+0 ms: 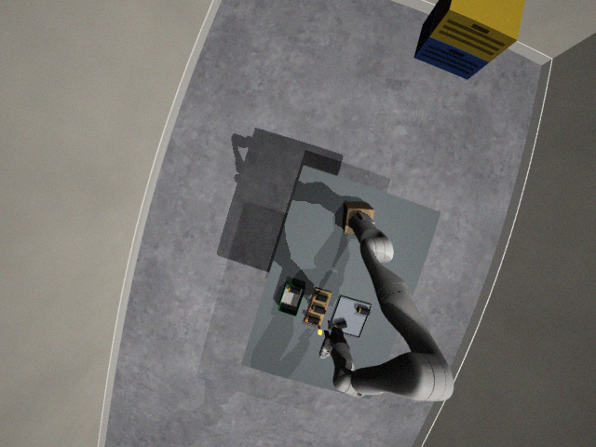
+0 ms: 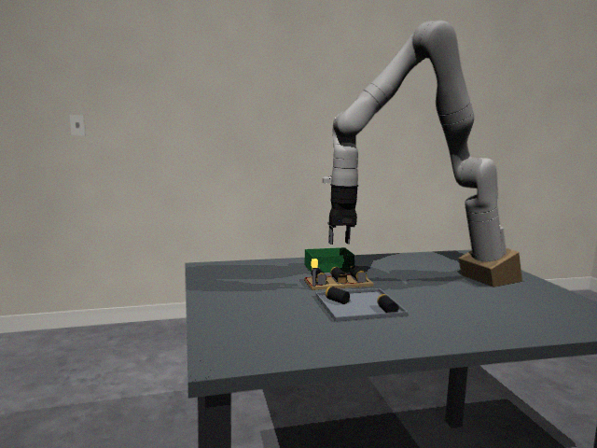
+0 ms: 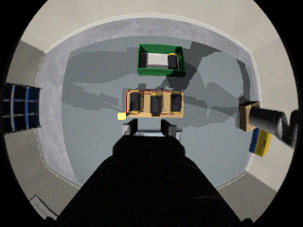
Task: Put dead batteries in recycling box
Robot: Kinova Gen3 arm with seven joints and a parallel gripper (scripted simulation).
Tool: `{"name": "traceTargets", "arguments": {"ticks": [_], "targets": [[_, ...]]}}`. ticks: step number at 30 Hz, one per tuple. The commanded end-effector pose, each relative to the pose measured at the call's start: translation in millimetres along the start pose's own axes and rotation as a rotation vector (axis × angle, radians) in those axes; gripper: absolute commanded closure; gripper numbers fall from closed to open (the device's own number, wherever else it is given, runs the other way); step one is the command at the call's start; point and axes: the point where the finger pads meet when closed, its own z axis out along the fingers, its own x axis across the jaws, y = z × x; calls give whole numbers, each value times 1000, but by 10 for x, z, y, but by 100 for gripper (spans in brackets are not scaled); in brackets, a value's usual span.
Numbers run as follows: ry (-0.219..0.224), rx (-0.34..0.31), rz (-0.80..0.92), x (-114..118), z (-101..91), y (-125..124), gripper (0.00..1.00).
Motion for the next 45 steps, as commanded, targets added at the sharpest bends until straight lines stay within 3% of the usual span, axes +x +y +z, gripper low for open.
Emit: {"name": "traceTargets", "arguments": {"ticks": [1, 10, 24, 45], "targets": [[-2, -5, -18, -57, 3, 181, 10], [-2, -5, -18, -170, 1, 543, 10], [-2, -5, -18, -277, -1, 882, 10], [-2, -5, -18, -318, -1, 1012, 10]]}}
